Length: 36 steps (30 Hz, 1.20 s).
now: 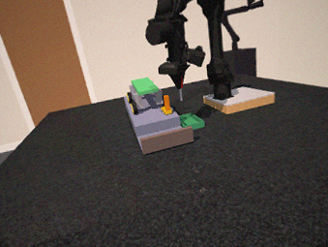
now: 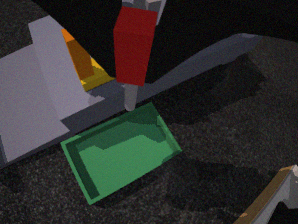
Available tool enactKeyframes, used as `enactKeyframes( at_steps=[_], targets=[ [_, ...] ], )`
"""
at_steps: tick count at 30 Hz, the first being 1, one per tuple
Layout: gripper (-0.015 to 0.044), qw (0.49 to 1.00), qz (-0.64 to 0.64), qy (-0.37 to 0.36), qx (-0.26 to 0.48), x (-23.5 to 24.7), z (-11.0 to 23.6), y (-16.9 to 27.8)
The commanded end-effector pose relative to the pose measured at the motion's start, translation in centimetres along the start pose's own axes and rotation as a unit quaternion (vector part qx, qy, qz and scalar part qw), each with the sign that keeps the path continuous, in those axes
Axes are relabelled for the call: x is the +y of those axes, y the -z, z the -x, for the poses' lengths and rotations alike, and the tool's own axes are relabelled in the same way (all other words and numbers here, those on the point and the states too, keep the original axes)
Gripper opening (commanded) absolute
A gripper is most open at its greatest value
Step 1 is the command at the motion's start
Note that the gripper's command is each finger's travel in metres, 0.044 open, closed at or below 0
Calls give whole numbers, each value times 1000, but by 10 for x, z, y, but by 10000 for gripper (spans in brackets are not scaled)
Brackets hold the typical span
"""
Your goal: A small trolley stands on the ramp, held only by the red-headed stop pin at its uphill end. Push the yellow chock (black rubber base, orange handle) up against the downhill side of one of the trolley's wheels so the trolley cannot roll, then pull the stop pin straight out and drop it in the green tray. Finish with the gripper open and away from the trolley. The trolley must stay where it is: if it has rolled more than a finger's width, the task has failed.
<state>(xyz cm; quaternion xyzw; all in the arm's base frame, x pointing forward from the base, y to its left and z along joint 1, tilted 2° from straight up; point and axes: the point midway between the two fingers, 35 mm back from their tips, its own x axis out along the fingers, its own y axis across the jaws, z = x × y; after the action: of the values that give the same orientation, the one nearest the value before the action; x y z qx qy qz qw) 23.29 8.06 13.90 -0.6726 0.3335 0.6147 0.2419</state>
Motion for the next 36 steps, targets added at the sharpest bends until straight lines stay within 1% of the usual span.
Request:
enactKeyframes(
  at_steps=[1,10,19,27,36],
  targets=[
    [0,998,56,9,-9,2,-1,0],
    [0,981,190,31,-22,3,-1,1],
    [0,946,318,56,-26,4,0,2],
    [0,943,328,58,-26,4,0,2],
    [0,943,328,58,-27,10,-20,-10]
  ],
)
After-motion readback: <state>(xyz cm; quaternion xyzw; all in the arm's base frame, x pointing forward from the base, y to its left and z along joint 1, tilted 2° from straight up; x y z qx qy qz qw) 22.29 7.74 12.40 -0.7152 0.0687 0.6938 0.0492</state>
